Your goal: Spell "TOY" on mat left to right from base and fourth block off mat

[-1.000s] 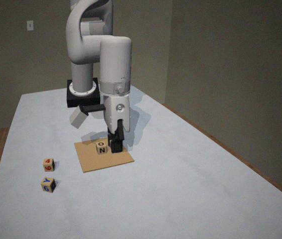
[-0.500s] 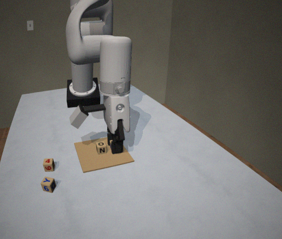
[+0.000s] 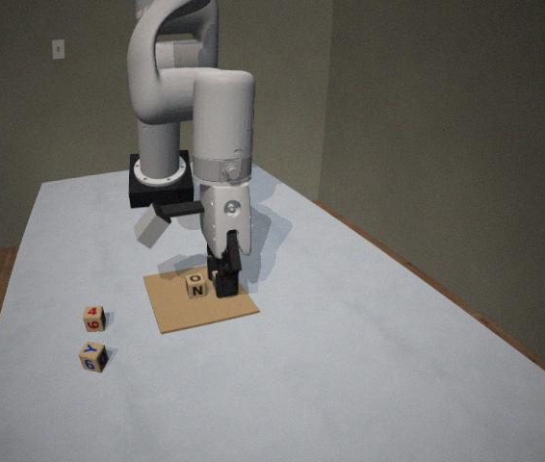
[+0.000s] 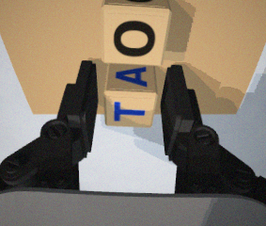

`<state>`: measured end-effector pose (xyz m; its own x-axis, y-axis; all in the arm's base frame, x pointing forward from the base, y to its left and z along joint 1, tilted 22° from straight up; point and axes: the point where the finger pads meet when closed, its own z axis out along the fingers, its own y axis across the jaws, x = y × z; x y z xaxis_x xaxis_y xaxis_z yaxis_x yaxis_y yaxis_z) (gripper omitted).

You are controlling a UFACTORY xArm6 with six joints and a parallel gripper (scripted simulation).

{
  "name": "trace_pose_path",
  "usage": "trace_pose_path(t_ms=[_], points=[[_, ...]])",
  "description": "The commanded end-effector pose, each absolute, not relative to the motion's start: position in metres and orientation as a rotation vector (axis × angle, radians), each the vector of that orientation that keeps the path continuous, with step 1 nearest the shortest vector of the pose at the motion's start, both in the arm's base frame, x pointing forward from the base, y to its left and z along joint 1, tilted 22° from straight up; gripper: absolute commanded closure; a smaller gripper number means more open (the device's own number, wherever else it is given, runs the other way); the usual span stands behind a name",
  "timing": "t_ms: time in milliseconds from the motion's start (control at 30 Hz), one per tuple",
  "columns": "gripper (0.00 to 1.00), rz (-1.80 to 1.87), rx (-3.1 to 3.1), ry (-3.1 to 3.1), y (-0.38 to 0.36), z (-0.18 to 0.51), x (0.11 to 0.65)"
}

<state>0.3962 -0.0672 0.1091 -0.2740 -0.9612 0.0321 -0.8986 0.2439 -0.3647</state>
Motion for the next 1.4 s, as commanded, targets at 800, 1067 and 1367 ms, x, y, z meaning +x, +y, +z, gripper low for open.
trace_pose_path(t_ms=[800, 1067, 1367], points=[[0.58, -0.469, -1.756, 2.311, -0.056, 0.193, 0.366], [0.00, -0.469, -1.756, 2.311, -0.056, 0.194, 0.366], [0.00, -0.469, -1.756, 2.311, -0.056, 0.194, 0.366]])
